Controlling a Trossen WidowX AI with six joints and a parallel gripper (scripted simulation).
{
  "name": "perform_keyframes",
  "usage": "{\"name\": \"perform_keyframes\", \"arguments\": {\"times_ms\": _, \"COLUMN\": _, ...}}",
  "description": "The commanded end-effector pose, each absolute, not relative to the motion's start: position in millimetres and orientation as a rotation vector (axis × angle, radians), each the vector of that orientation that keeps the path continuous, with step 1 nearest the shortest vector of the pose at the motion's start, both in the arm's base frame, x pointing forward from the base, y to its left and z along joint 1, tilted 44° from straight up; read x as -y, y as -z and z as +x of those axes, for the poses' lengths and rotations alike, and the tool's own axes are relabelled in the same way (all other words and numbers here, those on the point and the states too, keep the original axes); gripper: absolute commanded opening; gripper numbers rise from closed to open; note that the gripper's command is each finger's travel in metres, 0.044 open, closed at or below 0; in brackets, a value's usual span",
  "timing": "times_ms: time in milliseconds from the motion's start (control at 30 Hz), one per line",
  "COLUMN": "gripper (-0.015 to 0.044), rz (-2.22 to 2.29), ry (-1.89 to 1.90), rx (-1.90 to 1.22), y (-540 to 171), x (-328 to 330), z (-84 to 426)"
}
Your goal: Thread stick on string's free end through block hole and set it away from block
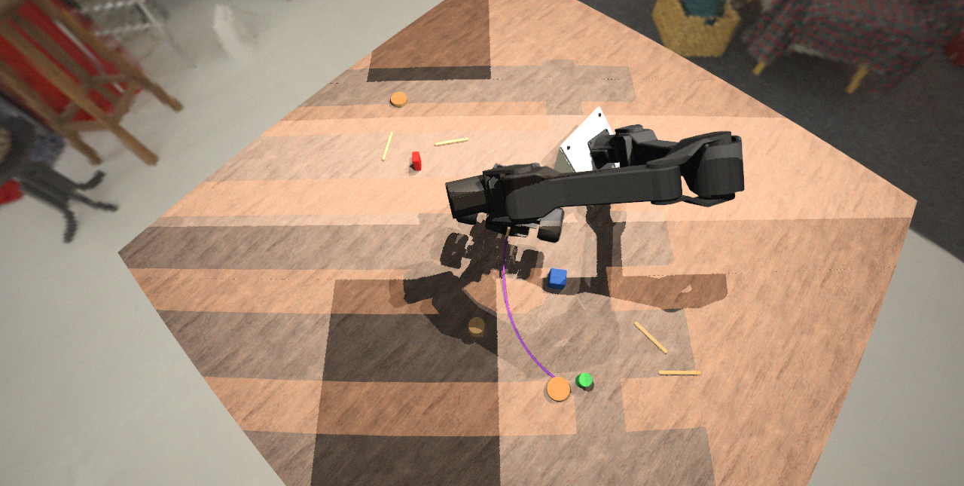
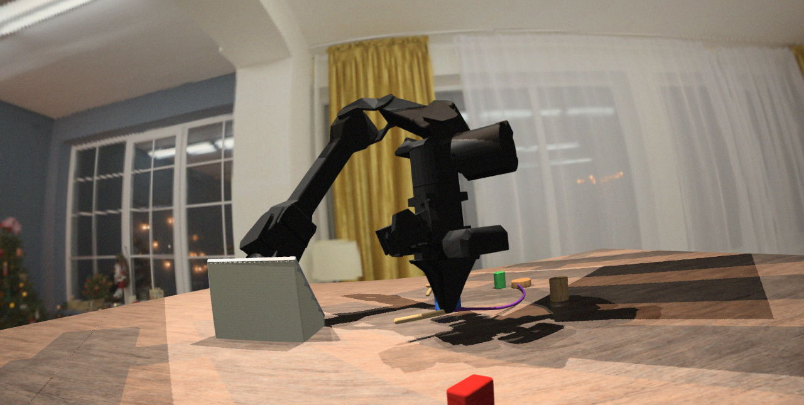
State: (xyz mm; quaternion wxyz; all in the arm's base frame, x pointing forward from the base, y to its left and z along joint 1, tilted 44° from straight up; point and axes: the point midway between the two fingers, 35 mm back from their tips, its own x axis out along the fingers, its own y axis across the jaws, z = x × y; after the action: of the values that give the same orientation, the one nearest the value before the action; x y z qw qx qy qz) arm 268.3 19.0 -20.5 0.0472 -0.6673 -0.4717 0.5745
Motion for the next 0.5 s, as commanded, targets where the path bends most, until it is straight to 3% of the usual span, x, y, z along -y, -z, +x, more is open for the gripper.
{"name": "perform_keyframes", "arguments": {"times_ms": 0, "gripper": 0.0, "rz": -2.049, "ry": -1.752, "rx": 1.443, "y": 16, "x": -14, "z": 271}}
{"name": "perform_keyframes", "arguments": {"times_ms": 467, "gripper": 0.0, "rz": -2.049, "ry": -1.752, "rx": 1.443, "y": 3, "x": -2, "z": 272}}
